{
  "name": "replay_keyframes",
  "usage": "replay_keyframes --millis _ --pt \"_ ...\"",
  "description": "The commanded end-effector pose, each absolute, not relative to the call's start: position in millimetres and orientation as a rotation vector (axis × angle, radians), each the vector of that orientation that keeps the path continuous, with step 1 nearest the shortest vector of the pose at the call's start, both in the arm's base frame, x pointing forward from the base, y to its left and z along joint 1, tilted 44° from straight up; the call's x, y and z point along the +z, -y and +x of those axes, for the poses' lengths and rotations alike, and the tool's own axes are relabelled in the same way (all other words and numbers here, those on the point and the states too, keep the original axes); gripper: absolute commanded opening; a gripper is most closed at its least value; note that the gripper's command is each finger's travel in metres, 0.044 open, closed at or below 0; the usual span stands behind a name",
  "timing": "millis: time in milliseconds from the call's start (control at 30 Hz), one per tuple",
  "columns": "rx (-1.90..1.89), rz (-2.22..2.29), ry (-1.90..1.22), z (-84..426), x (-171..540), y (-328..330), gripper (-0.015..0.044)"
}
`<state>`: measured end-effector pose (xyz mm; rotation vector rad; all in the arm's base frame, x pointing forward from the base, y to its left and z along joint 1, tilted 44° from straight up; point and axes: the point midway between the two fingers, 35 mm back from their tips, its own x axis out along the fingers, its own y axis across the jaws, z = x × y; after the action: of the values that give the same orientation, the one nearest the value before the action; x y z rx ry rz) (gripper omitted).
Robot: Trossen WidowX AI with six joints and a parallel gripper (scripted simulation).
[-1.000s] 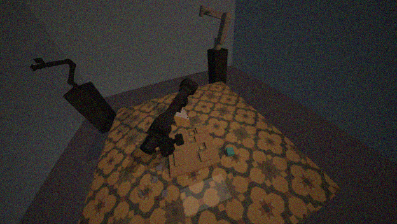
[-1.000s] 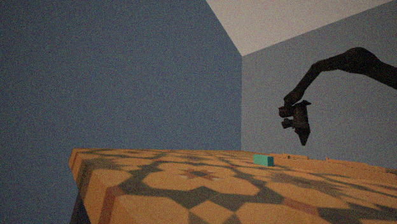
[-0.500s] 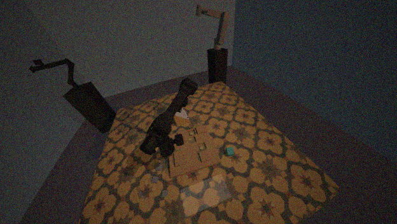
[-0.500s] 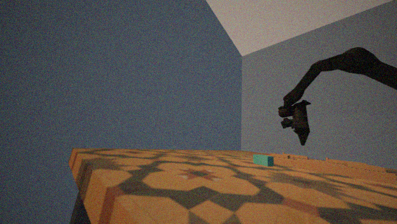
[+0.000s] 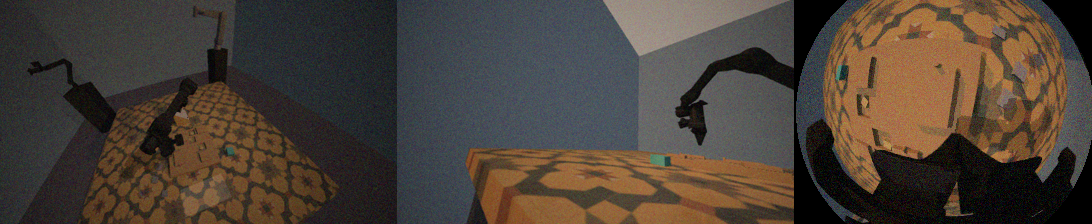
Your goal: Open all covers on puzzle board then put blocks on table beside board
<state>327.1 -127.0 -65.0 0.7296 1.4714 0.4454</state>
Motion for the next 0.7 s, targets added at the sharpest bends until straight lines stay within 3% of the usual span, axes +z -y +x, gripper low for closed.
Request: replay_keyframes --millis 0,667 --pt "0.442 0.728 -1.473 327.9 -67.1 125.8 0.0" --pt "0.442 0.728 -1.472 330.4 -82.1 112.7 0.0"
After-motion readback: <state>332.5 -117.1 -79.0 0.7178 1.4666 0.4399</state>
